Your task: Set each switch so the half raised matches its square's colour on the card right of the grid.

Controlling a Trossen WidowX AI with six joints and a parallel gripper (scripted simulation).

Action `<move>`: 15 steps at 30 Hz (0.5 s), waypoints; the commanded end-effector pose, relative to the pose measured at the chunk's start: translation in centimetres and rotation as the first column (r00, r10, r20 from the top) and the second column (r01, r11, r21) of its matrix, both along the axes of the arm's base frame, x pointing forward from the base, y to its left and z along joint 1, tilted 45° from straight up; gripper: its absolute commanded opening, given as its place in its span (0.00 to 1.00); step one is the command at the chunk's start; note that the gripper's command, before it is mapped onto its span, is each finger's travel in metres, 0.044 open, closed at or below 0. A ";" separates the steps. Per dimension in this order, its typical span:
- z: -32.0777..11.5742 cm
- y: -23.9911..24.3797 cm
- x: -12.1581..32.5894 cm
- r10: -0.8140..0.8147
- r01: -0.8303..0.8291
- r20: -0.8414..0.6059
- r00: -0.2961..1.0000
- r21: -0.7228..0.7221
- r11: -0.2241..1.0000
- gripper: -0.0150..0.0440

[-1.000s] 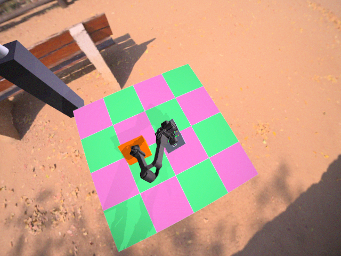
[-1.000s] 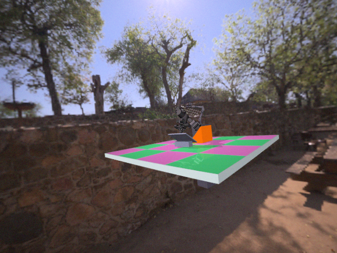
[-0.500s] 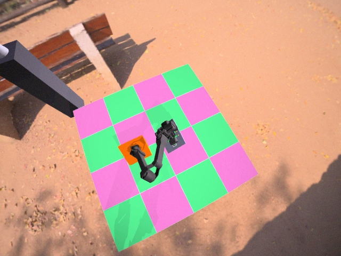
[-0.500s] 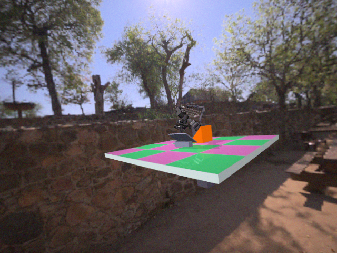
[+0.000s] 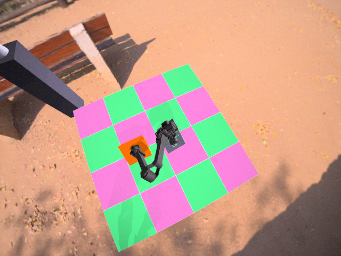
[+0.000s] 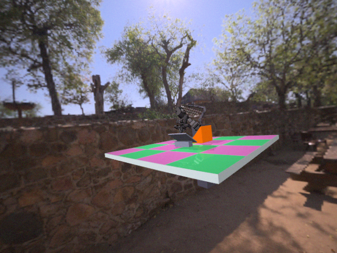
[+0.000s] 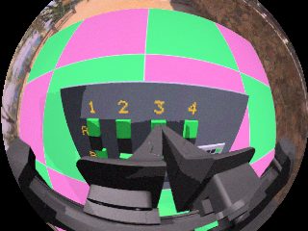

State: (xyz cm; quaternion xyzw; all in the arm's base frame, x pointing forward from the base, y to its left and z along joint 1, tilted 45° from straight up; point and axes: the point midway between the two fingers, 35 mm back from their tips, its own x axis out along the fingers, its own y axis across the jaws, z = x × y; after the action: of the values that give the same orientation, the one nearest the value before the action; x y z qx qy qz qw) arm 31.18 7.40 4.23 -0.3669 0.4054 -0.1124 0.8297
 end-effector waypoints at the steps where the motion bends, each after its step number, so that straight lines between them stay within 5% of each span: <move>1: 0.1 0.1 -0.1 0.001 -0.001 0.000 1.000 0.001 1.000 0.25; 7: 3.4 2.9 -4.3 0.020 -0.020 0.007 1.000 0.003 1.000 0.25; 15: 3.9 2.4 -4.6 0.021 -0.021 0.007 1.000 0.002 1.000 0.25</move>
State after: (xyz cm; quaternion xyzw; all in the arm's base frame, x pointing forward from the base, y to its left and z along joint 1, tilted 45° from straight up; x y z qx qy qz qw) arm 26.91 10.29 7.41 -0.3717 0.4014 -0.1005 0.8310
